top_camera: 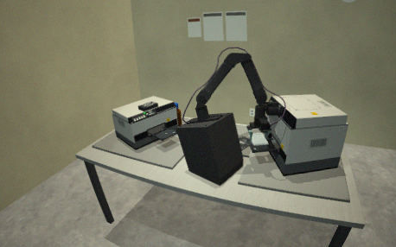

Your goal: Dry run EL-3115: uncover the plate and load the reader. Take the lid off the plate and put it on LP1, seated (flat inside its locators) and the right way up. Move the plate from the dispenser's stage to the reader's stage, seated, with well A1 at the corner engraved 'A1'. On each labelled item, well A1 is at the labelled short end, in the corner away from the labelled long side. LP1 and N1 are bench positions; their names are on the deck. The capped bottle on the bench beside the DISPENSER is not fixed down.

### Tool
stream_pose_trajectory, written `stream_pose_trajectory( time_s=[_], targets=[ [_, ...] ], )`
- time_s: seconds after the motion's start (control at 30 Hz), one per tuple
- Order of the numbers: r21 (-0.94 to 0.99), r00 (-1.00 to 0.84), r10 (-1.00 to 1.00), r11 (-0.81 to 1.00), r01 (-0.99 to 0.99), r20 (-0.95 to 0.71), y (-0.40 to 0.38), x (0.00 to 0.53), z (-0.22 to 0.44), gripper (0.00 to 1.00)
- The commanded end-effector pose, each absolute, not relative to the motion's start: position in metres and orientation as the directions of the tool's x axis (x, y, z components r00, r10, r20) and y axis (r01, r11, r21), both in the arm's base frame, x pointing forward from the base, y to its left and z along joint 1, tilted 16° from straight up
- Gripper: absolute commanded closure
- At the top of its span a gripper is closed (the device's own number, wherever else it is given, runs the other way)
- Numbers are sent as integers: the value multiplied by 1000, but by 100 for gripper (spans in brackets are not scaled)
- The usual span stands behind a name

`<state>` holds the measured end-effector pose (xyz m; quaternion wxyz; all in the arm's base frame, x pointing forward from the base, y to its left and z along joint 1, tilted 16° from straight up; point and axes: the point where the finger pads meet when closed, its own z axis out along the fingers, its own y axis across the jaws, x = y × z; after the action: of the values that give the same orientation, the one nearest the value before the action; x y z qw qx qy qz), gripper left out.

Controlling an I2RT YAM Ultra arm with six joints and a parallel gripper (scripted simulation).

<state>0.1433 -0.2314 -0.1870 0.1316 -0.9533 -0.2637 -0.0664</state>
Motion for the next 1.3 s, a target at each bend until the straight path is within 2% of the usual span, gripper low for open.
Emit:
stream_pose_trajectory(
  time_s=[0.0,0.53,1.27],
  targets=[
    [-194,851,487,-832,520,194,-235,147,-189,14],
    [-178,849,492,-834,523,192,-237,152,-209,14],
    [-164,855,483,-843,512,188,-246,151,-197,14]
  ],
)
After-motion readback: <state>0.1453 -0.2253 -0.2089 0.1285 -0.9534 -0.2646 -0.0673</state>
